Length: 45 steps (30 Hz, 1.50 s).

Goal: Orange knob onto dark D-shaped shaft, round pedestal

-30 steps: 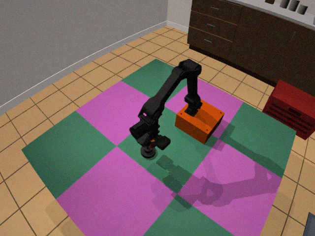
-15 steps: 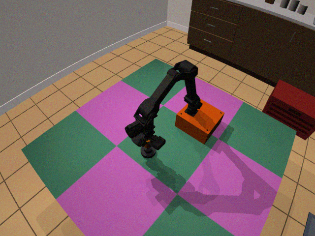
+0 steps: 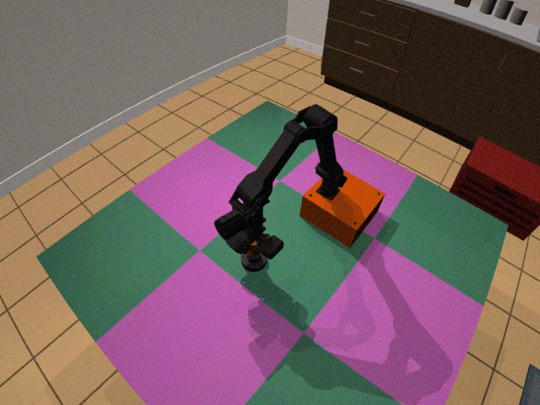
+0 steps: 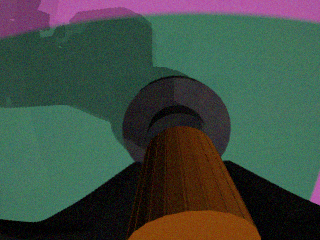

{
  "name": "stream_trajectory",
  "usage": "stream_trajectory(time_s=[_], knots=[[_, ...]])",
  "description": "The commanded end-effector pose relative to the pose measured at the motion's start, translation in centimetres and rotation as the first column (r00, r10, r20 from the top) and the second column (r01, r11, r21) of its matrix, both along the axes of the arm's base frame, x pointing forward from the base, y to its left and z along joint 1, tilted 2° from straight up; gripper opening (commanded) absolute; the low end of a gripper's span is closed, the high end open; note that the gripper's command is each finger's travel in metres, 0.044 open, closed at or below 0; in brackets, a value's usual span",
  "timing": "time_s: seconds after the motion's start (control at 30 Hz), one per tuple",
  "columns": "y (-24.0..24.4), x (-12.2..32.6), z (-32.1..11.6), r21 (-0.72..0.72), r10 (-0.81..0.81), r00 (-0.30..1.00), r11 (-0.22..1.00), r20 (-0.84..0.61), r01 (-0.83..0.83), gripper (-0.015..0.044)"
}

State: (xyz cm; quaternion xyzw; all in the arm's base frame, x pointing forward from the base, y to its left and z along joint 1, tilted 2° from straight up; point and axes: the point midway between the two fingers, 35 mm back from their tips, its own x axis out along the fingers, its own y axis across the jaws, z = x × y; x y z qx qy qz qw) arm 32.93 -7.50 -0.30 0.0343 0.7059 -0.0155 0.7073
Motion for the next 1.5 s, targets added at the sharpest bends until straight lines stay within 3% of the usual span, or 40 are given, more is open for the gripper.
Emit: stream_trajectory(time_s=[0.0, 1.03, 1.27, 1.47], knots=[[-0.05, -0.09, -0.05, -0.004, 0.003, 1.000, 1.000, -0.001, -0.003, 0.0000], [-0.07, -0.02, 0.20, -0.004, 0.003, 1.000, 1.000, -0.001, -0.003, 0.0000], [-0.09, 0.09, 0.03, -0.005, 0.201, 0.980, 0.980, 0.003, -0.201, 0.0000], [-0.05, -0.06, -0.15, -0.005, 0.211, 0.977, 0.977, 0.004, -0.211, 0.0000]])
